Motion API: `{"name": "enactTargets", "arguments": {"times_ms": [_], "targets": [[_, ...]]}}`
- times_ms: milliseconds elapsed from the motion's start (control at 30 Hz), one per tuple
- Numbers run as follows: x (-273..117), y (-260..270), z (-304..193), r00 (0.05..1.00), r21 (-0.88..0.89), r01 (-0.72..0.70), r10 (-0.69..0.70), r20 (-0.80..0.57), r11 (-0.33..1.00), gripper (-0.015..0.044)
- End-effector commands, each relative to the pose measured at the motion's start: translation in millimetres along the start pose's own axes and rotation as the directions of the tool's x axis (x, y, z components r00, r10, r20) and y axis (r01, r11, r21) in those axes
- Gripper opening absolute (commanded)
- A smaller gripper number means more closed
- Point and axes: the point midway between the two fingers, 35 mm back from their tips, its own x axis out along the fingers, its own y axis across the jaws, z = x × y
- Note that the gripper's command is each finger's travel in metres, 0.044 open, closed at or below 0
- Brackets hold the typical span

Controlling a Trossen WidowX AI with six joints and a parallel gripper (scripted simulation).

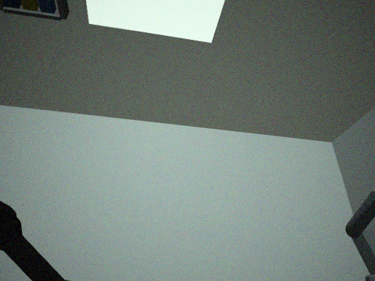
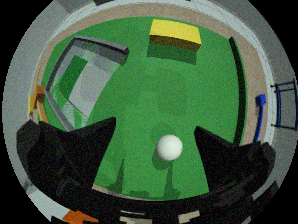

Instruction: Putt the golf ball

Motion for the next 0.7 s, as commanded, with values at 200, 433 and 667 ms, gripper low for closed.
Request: {"name": "enactTargets", "arguments": {"times_ms": [200, 433, 667], "targets": [[-7.4, 166.7, -1.0, 0.975, -0.494, -0.219, 0.21, -0.074, 0.841, 0.044], [-26.0, 269.3, -35.1, 0.943, -0.764, -0.312, 0.284, -0.175, 0.565, 0.044], [-49.0, 355.2, -98.1, 0.912, -0.915, -0.358, 0.281, -0.3, 0.184, 0.044]]}}
